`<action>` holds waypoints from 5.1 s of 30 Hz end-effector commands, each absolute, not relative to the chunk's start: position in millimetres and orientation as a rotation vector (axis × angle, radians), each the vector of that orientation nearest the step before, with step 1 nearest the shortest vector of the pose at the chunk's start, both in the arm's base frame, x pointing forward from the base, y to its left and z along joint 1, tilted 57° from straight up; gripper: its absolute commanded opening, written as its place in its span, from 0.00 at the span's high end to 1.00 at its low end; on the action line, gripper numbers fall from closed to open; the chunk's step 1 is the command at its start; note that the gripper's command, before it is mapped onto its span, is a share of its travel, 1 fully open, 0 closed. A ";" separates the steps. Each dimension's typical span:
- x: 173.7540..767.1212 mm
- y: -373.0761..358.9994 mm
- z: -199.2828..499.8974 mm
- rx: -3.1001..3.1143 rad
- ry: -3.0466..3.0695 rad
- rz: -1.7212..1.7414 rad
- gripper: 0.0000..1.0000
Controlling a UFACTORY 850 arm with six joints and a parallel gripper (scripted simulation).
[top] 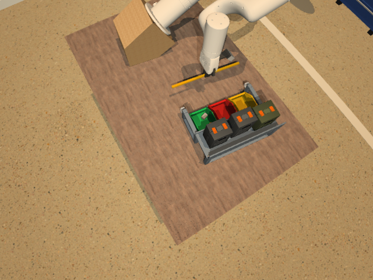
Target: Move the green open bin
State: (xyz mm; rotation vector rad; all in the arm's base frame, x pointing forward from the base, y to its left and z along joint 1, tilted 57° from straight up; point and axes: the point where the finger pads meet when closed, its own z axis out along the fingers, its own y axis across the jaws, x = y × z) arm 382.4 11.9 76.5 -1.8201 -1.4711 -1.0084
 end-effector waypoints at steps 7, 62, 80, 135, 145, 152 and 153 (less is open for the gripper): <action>351.5 18.7 75.9 -1.821 -1.471 -1.009 1.00; 293.9 32.2 74.4 -1.821 -1.471 -1.009 1.00; 297.5 31.3 74.5 -1.821 -1.471 -1.009 1.00; 307.9 63.3 52.9 -1.821 -1.471 -1.009 1.00; 312.1 79.5 42.1 -1.821 -1.471 -1.009 1.00; 312.1 79.5 42.1 -1.821 -1.471 -1.009 1.00; 312.1 79.5 42.1 -1.821 -1.471 -1.009 1.00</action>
